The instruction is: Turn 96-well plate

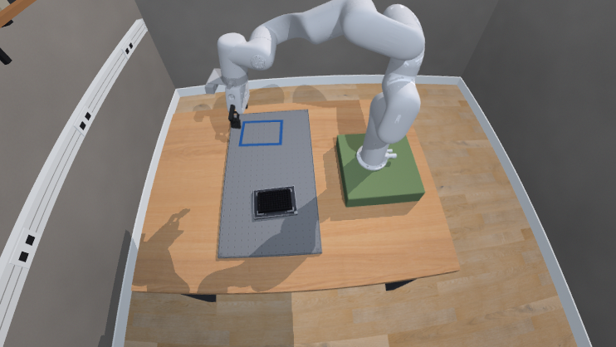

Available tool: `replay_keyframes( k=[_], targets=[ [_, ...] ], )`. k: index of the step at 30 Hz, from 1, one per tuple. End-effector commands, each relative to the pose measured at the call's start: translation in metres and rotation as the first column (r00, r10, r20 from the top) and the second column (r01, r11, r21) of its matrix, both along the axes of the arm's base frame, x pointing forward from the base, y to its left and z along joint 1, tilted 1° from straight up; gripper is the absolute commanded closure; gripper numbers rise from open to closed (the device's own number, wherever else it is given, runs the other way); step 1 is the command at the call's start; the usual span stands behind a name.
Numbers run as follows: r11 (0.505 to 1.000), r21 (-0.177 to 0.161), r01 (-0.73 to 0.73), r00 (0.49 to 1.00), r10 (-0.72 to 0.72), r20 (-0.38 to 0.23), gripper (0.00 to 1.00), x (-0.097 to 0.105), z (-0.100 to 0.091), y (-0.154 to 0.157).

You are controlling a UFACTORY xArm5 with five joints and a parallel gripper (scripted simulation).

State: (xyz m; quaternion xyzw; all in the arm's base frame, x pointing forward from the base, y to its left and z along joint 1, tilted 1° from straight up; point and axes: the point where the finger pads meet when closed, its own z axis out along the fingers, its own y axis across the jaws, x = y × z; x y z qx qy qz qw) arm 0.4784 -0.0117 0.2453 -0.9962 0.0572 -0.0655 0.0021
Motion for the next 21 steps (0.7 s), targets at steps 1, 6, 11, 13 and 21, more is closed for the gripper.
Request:
replay_keyframes(
  k=[1,6,11,13,21],
  targets=[
    [1.0,-0.001,-0.027,0.999,0.027,-0.027,0.0,-0.014,0.003,0.003],
    [0.998,-0.002,-0.06,0.996,0.06,-0.065,0.0,-0.039,0.005,0.006],
    [0.992,-0.002,-0.123,0.989,0.122,-0.085,0.0,-0.045,-0.003,0.014],
    [0.983,-0.001,-0.186,0.977,0.184,-0.105,0.0,-0.047,-0.01,0.02],
    [0.975,-0.001,-0.221,0.969,0.219,-0.117,0.0,-0.052,-0.032,0.039]
  ],
)
